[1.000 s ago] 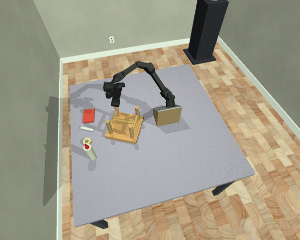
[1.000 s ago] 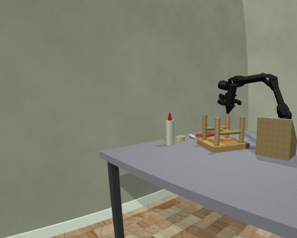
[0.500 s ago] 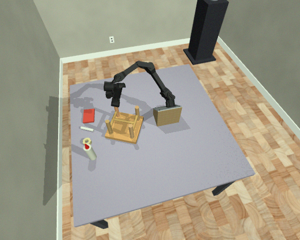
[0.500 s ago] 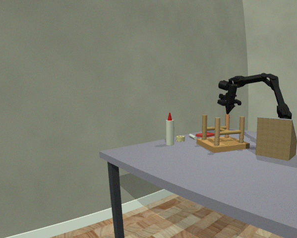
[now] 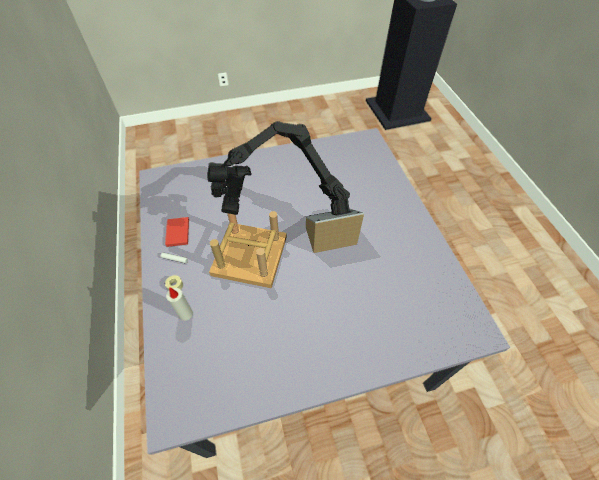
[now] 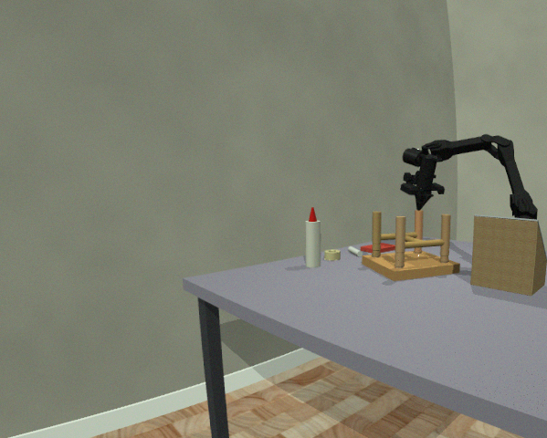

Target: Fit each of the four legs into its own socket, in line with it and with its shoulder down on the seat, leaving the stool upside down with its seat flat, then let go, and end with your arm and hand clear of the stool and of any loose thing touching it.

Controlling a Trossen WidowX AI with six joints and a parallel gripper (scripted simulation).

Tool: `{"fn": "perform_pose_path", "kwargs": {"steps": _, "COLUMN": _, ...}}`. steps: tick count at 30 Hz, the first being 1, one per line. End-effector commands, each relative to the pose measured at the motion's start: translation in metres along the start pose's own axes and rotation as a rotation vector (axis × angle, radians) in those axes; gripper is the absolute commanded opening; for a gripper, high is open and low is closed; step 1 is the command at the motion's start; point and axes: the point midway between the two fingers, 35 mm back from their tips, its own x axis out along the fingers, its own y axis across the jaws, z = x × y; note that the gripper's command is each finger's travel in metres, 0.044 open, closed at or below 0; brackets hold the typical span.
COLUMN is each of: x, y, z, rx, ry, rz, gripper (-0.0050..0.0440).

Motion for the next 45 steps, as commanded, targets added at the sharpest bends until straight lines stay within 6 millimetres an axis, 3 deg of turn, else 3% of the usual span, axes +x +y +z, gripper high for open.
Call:
{"fn": "perform_pose_path", "kwargs": {"steps": 1, "x": 0.0204, "y": -0.0014, "z": -0.0097, "rx": -0.003, "ry": 0.047, "rz": -0.007, "gripper": 0.0000}}
{"fn": "perform_pose_path", "kwargs": {"steps": 45, "x": 0.0252, "y": -0.0014, "z": -0.0113, "rx": -0.003, "ry": 0.047, "rz": -0.007, "gripper": 0.0000}}
